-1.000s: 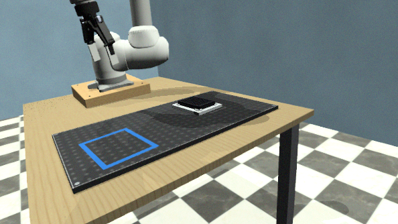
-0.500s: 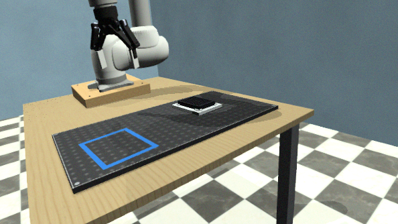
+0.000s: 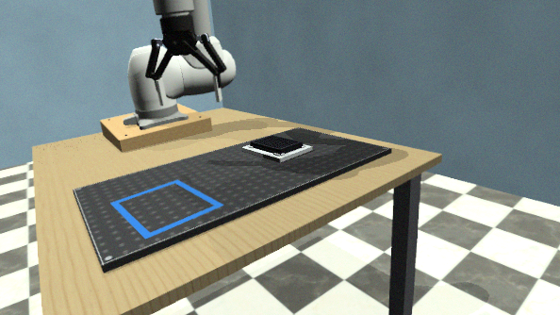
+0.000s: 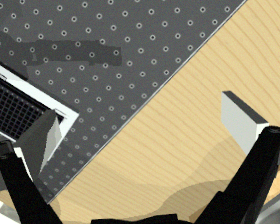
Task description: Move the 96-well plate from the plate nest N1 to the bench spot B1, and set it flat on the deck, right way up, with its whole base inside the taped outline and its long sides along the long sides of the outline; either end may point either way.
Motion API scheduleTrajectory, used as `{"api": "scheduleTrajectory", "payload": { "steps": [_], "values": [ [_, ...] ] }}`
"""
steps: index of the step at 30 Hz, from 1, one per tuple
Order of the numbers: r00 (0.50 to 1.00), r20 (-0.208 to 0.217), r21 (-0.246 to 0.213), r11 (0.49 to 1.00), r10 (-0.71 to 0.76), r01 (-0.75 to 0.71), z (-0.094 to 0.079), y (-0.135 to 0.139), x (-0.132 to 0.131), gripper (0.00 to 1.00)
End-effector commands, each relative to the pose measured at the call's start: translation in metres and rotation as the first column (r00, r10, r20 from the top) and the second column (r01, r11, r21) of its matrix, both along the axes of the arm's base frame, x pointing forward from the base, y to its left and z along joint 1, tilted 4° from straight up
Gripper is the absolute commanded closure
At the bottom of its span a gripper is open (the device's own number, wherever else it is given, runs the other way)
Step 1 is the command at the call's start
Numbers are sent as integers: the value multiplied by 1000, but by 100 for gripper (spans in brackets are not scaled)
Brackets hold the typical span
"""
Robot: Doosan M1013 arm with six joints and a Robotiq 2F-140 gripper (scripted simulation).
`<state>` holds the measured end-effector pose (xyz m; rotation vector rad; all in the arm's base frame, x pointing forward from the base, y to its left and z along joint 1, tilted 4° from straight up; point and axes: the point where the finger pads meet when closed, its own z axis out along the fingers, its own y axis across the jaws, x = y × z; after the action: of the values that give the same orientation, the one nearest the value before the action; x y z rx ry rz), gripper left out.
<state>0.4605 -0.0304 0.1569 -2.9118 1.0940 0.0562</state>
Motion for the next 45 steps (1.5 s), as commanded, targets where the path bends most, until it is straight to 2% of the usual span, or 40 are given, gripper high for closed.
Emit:
{"api": "scheduleTrajectory", "payload": {
  "steps": [1,8,11,15,20,25,30,35,40,42,45],
  "values": [
    [996,9,-11,996,93,-93,-4,10,9,0],
    [985,17,-21,985,170,-170,-12,29,23,0],
    [963,24,-34,963,267,-266,-16,41,31,0],
    [960,25,-36,960,279,-278,-22,57,42,0],
    [900,35,-59,900,433,-431,-30,78,53,0],
    [894,36,-61,894,446,-444,-34,90,60,0],
    [808,42,-84,808,588,-583,-42,113,68,0],
    [799,43,-87,799,600,-595,-49,135,77,0],
    [688,46,-110,689,724,-717,-57,158,84,0],
    [688,46,-110,689,724,-717,-57,158,84,0],
    [676,46,-112,677,735,-728,-61,172,88,0]
  ]
}}
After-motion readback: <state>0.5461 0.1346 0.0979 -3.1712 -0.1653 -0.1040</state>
